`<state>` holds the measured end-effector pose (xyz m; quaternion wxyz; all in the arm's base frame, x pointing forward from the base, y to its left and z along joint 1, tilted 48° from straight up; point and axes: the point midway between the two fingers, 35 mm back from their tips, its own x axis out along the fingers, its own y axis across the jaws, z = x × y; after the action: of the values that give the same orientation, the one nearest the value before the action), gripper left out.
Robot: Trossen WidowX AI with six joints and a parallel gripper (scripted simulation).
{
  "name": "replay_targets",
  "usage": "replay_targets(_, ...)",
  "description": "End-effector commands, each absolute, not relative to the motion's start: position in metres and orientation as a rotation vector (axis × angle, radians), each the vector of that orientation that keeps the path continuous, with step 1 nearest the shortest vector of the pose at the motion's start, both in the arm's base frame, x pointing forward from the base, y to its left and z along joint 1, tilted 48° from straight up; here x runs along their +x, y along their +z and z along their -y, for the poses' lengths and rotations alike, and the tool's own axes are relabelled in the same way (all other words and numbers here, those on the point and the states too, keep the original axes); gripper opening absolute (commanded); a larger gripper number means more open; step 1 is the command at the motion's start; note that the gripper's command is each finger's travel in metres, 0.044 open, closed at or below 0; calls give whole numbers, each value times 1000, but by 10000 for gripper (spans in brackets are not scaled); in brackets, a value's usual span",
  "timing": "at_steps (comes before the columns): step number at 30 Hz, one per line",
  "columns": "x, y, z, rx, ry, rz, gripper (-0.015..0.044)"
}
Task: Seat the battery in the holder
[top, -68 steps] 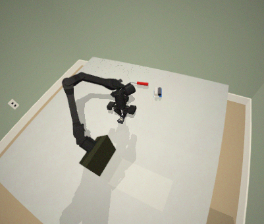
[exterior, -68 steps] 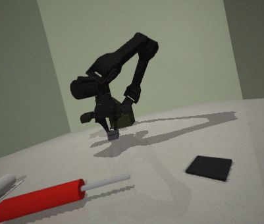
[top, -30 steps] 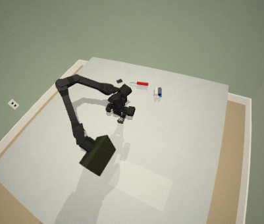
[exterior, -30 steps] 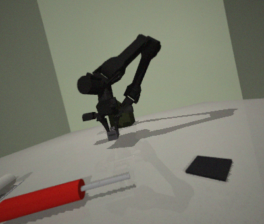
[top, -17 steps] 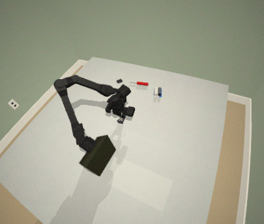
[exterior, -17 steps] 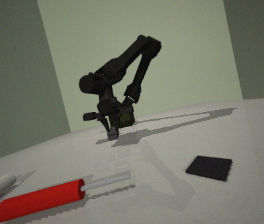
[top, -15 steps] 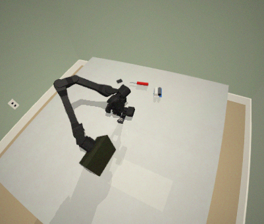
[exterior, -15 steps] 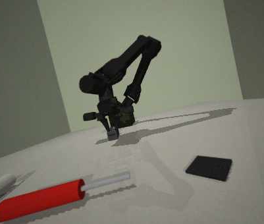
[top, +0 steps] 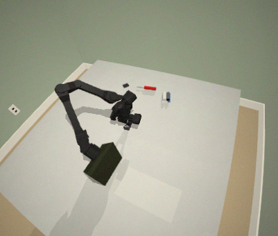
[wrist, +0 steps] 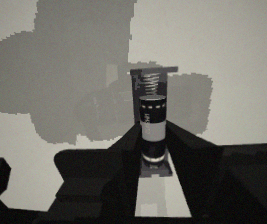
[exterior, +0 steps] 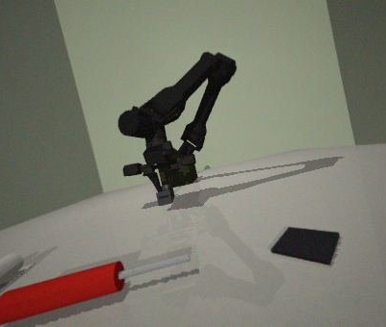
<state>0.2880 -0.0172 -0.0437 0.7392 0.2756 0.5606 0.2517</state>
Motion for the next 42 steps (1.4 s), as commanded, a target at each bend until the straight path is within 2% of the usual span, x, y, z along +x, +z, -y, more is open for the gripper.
replay_targets(1,285,-44,16,612,550,-1230,80)
replay_targets(19,285,-44,16,610,546,-1229,80)
replay_targets(23,285,-44,16,610,546,-1229,181)
replay_targets(37,283,-34,27,607,547,-1228,181)
replay_targets(42,280,-18,48,610,542,-1230,312)
